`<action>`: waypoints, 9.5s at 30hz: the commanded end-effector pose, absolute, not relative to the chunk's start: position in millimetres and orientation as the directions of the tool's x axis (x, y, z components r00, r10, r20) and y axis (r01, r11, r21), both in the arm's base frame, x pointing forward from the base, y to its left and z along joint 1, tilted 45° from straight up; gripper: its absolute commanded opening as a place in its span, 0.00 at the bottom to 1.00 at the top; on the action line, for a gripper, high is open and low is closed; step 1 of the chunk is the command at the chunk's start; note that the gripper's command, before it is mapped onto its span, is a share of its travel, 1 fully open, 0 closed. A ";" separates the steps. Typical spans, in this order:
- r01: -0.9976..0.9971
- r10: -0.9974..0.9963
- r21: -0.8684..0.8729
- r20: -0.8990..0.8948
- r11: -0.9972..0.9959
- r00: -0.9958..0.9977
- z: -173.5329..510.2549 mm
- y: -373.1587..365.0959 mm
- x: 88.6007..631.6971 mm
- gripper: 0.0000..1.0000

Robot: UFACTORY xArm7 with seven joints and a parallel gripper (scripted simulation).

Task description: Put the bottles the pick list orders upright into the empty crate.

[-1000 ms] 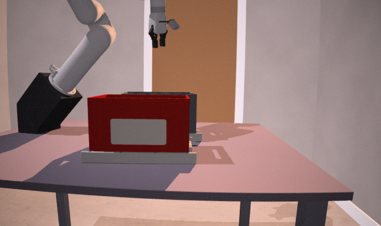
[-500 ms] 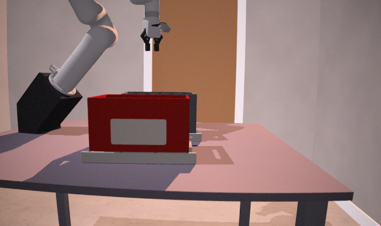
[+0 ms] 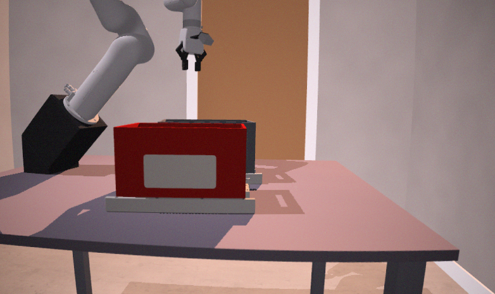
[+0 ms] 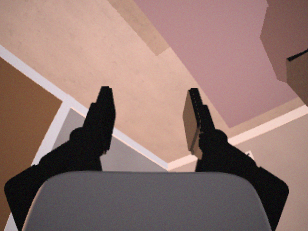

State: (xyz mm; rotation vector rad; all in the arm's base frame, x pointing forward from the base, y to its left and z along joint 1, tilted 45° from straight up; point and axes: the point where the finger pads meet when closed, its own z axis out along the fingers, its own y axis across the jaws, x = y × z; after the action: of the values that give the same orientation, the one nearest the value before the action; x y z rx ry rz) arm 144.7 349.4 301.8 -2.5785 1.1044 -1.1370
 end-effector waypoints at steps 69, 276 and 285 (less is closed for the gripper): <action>0.074 0.261 0.306 0.634 -0.949 0.728 355.2 191.9 323.2 0.65; -0.727 -0.983 -0.686 0.162 -0.045 -0.092 432.1 -349.2 163.0 0.65; -0.727 -0.983 -0.686 0.162 -0.045 -0.092 432.1 -349.2 163.0 0.65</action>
State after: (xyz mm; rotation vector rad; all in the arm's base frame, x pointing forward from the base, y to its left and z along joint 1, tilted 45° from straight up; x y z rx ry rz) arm 163.8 -348.4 430.4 -1.8087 1.8561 -0.9099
